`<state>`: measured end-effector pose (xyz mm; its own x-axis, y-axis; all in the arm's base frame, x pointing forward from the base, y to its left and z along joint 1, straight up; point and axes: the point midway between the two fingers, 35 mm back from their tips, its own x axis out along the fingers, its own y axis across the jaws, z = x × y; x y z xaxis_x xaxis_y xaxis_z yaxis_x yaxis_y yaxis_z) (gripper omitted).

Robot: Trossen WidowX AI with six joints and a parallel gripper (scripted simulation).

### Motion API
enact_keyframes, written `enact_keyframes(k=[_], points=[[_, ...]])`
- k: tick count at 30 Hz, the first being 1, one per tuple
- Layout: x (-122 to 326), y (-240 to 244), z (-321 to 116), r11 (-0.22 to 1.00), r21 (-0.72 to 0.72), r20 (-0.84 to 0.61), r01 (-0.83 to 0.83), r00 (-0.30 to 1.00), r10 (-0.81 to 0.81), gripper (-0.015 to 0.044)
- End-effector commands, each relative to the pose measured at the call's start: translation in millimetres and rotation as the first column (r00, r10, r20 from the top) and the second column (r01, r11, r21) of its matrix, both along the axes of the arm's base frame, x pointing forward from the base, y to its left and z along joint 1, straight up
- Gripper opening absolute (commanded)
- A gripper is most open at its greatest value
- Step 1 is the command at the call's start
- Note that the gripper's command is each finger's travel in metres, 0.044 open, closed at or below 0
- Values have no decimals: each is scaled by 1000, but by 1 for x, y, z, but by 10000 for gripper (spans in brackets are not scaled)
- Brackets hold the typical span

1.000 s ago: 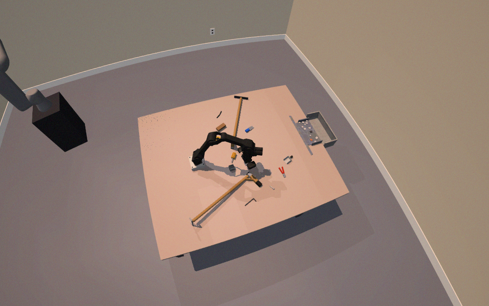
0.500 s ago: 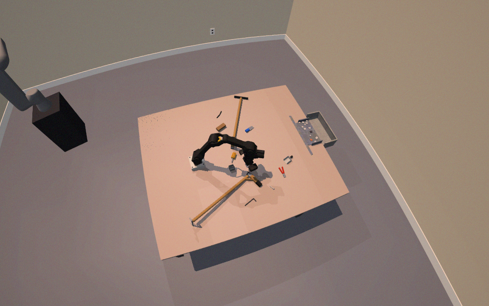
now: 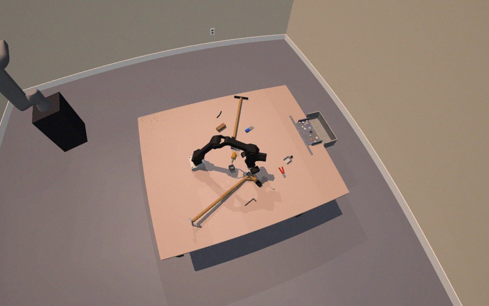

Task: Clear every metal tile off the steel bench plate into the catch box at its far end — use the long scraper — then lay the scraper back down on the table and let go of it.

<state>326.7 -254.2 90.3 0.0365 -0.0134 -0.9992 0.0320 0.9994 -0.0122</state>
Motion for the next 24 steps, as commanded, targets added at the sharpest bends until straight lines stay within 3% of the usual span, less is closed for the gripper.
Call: enact_keyframes(k=[1,24], points=[[1,-8,1,1000,-7,0,-4,1000,4,0],[-3,-46,1,1000,-10,0,-4,1000,4,0]])
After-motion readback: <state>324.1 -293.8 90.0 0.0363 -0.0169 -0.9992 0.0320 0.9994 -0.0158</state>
